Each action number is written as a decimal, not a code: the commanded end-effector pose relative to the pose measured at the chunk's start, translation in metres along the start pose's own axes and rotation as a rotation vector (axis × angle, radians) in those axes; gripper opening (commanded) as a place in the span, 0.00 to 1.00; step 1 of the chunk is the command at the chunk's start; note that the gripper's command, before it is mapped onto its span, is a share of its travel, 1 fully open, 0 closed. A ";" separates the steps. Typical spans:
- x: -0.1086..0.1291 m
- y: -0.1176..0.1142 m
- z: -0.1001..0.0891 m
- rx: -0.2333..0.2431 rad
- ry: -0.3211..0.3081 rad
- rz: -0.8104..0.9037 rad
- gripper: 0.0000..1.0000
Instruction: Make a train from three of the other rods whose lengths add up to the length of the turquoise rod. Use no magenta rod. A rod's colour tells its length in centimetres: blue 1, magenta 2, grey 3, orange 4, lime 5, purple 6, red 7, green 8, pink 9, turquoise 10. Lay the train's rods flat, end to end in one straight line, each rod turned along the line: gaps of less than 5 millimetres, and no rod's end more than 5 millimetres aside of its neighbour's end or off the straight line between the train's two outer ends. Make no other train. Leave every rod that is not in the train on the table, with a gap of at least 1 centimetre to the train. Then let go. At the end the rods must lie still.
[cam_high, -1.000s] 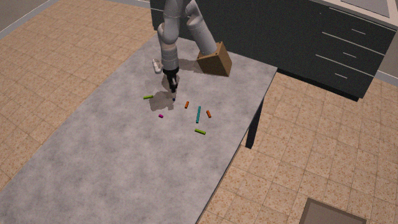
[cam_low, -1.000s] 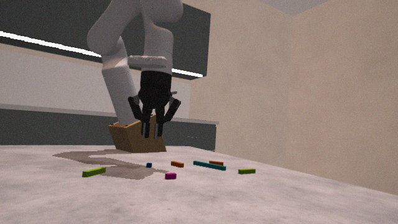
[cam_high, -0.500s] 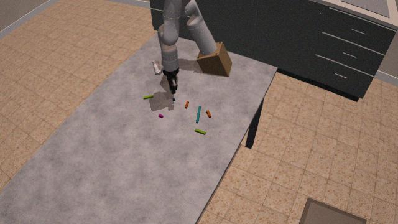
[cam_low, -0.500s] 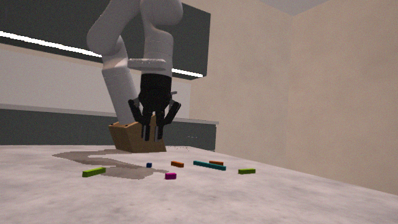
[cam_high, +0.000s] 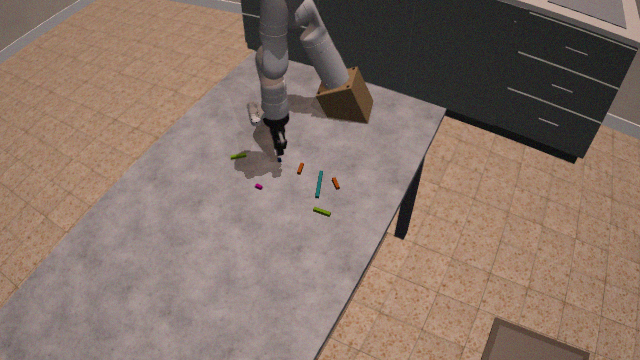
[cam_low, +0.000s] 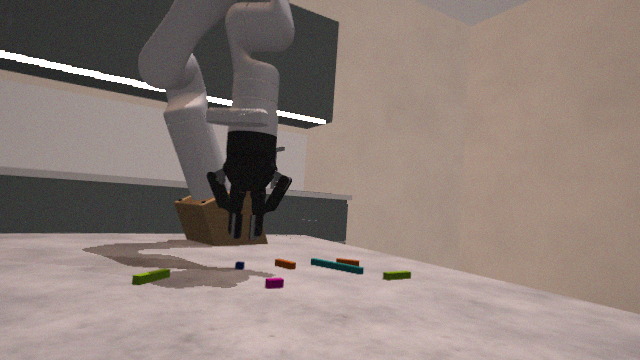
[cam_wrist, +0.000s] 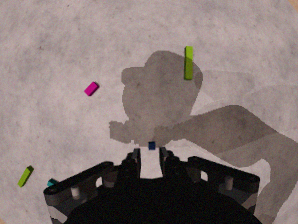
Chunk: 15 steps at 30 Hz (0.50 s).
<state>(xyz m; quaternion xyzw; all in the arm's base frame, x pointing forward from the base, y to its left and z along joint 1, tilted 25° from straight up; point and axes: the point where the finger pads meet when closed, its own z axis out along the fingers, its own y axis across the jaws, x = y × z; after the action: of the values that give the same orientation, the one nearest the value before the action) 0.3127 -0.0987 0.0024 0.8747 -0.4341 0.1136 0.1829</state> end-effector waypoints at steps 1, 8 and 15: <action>0.002 0.004 0.007 -0.002 -0.001 0.010 0.24; 0.002 0.003 0.014 -0.001 0.000 0.009 0.24; 0.002 0.003 0.023 -0.002 0.001 0.008 0.24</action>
<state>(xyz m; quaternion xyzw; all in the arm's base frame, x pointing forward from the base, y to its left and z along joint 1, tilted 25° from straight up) 0.3119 -0.1066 -0.0143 0.8745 -0.4346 0.1129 0.1833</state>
